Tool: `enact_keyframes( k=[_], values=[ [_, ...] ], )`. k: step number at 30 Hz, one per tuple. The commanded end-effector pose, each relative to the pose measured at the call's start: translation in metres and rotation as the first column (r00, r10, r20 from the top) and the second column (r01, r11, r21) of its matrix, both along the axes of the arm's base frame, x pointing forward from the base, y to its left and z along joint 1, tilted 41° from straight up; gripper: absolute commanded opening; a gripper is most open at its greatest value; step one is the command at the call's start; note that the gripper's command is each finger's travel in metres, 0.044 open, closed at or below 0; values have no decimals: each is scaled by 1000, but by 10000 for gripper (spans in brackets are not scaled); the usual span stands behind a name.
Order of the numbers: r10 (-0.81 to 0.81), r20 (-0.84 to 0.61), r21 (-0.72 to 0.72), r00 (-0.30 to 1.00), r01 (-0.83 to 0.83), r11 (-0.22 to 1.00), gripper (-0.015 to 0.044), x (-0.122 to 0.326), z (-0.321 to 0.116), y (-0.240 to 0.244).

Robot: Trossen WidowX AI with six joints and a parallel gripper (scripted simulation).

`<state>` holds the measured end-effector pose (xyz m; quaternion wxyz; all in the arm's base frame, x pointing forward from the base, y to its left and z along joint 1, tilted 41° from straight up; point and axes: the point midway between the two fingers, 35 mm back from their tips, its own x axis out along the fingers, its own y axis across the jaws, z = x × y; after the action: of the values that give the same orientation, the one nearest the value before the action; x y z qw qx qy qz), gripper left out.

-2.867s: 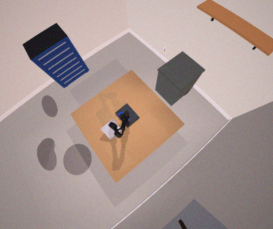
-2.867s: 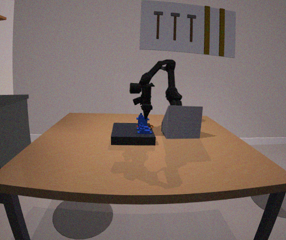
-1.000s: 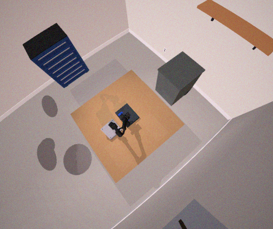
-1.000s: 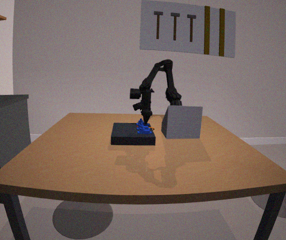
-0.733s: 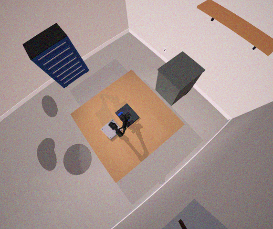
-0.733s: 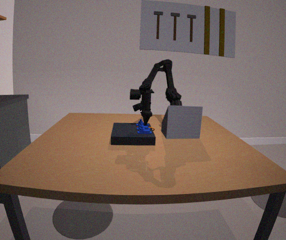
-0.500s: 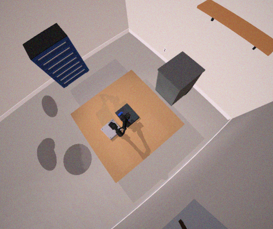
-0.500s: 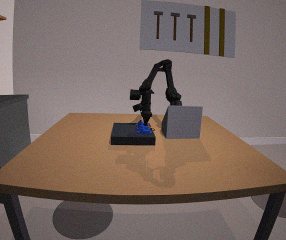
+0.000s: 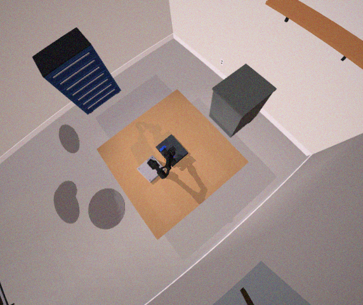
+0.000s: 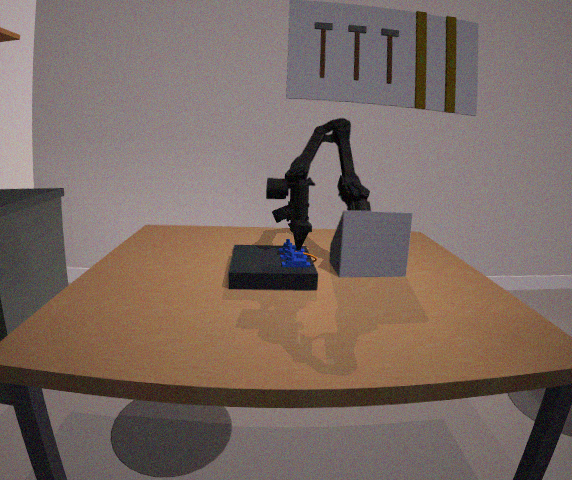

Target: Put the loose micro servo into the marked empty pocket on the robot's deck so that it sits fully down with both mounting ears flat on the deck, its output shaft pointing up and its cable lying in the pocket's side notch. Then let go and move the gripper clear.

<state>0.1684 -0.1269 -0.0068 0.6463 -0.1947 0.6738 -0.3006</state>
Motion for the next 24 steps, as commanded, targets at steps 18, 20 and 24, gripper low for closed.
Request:
enact_keyframes(
  k=[18,20,24],
  values=[
    [3,10,1,1000,-3,1000,398,52,44,28],
    [3,13,1,1000,-3,1000,440,71,53,31],
    [1,17,2,1000,-1,1000,440,107,70,41]
  ],
)
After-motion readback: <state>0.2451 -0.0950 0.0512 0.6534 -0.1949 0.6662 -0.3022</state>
